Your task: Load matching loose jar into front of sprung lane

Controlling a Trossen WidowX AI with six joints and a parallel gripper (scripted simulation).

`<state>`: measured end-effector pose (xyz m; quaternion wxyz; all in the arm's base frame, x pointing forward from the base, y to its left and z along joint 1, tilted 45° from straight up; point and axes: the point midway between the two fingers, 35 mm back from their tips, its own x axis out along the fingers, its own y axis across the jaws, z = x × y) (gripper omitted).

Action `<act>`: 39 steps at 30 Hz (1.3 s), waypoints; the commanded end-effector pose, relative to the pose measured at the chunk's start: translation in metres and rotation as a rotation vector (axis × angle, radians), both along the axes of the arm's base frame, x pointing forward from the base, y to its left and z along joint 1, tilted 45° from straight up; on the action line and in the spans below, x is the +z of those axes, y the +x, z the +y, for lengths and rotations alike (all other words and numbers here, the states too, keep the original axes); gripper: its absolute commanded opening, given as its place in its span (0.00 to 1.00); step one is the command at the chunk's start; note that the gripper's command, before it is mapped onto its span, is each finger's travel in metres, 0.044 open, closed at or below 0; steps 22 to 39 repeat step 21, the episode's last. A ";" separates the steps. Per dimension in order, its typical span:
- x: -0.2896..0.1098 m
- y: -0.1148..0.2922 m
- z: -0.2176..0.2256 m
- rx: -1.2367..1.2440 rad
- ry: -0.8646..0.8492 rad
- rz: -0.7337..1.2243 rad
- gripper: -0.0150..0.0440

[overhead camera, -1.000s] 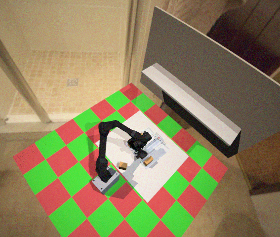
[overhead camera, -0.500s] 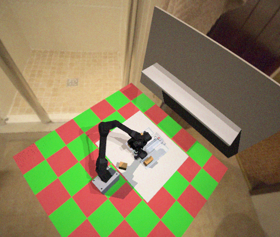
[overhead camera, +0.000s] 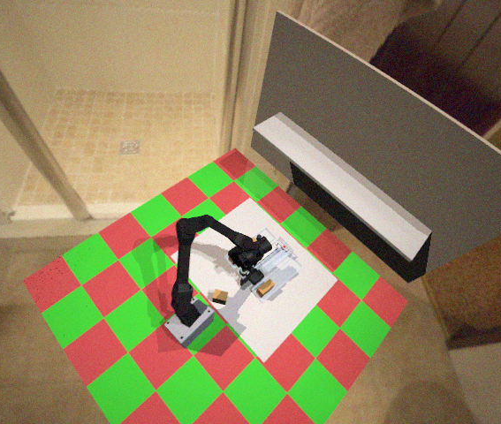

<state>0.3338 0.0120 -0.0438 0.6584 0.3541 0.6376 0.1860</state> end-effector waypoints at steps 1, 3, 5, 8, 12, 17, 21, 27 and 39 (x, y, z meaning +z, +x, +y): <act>0.009 0.001 -0.008 0.002 -0.003 -0.009 0.73; 0.011 0.000 -0.010 0.002 -0.003 -0.009 0.73; 0.011 0.000 -0.010 0.002 -0.003 -0.009 0.73; 0.011 -0.003 -0.009 0.002 -0.003 -0.009 0.73; 0.012 -0.013 -0.007 0.002 -0.003 -0.008 0.73; 0.013 -0.029 -0.004 0.002 -0.003 -0.007 0.73; 0.013 -0.041 -0.001 0.002 -0.002 -0.007 0.73; 0.013 -0.041 -0.001 0.002 -0.002 -0.007 0.73; 0.013 -0.041 -0.001 0.002 -0.002 -0.007 0.73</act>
